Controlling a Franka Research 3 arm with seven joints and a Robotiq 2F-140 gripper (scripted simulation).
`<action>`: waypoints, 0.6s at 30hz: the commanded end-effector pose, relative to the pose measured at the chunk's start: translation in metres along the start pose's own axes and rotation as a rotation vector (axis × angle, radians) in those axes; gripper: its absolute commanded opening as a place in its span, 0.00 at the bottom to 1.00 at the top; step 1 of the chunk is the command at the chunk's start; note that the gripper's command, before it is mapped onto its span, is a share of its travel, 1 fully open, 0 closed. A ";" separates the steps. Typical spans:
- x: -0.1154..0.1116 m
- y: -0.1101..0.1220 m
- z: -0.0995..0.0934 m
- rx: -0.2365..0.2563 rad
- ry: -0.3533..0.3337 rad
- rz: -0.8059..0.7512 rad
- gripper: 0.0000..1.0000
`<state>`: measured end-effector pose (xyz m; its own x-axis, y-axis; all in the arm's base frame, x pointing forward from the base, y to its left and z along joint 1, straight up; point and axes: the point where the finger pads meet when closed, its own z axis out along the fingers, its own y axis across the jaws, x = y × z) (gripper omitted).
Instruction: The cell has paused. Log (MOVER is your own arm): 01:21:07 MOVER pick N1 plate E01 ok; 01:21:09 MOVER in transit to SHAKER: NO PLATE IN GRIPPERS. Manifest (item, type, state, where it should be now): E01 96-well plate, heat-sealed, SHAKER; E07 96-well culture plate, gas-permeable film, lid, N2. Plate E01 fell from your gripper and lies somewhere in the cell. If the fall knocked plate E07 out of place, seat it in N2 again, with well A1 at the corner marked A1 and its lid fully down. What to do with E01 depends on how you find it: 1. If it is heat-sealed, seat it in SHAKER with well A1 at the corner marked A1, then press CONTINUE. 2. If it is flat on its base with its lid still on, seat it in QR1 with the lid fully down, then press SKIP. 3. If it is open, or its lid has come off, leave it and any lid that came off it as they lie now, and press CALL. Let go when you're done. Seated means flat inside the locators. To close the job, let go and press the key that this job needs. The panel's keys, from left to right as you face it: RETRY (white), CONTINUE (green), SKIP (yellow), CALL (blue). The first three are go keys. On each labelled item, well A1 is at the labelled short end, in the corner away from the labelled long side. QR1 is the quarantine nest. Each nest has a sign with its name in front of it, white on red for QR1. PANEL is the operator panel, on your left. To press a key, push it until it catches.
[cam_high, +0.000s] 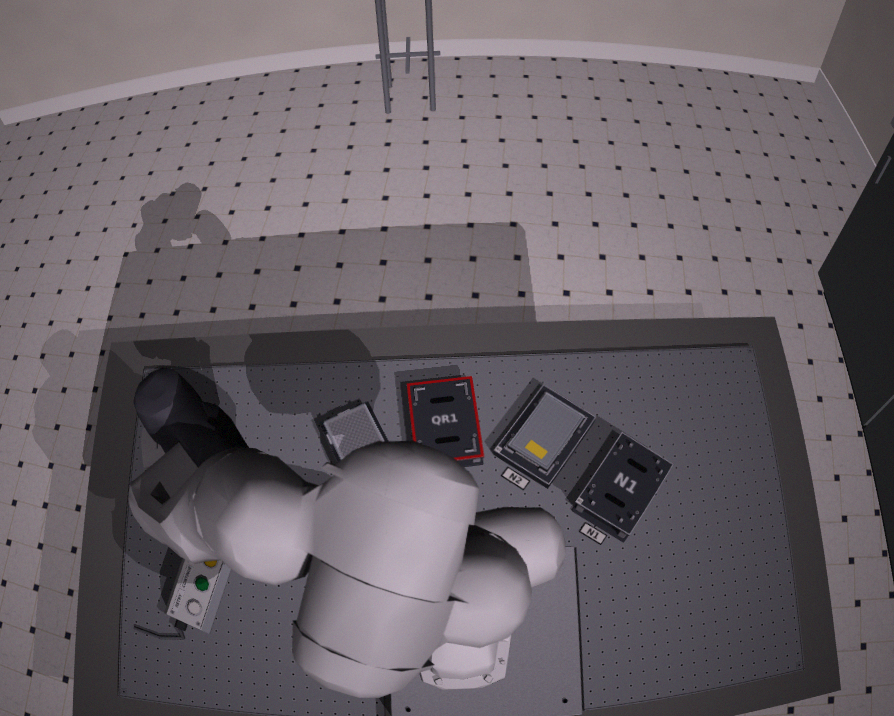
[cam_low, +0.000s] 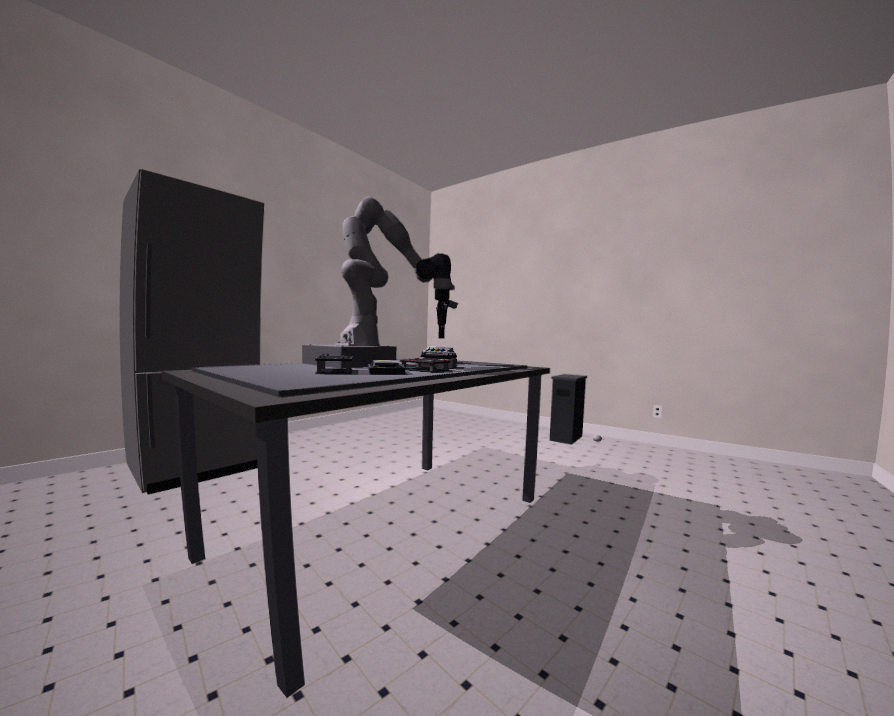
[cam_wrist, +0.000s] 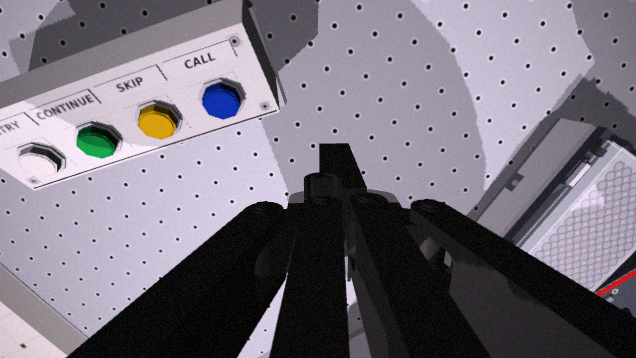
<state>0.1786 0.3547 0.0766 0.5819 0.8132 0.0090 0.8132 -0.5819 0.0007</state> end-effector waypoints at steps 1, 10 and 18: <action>-0.003 -0.044 0.000 0.006 -0.006 -0.053 0.10; -0.018 -0.115 0.001 0.007 -0.008 -0.195 0.10; -0.032 -0.155 0.001 0.007 -0.010 -0.278 0.10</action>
<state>0.0447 0.4172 0.0756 0.3284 0.9445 0.0051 0.9445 -0.3284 -0.0003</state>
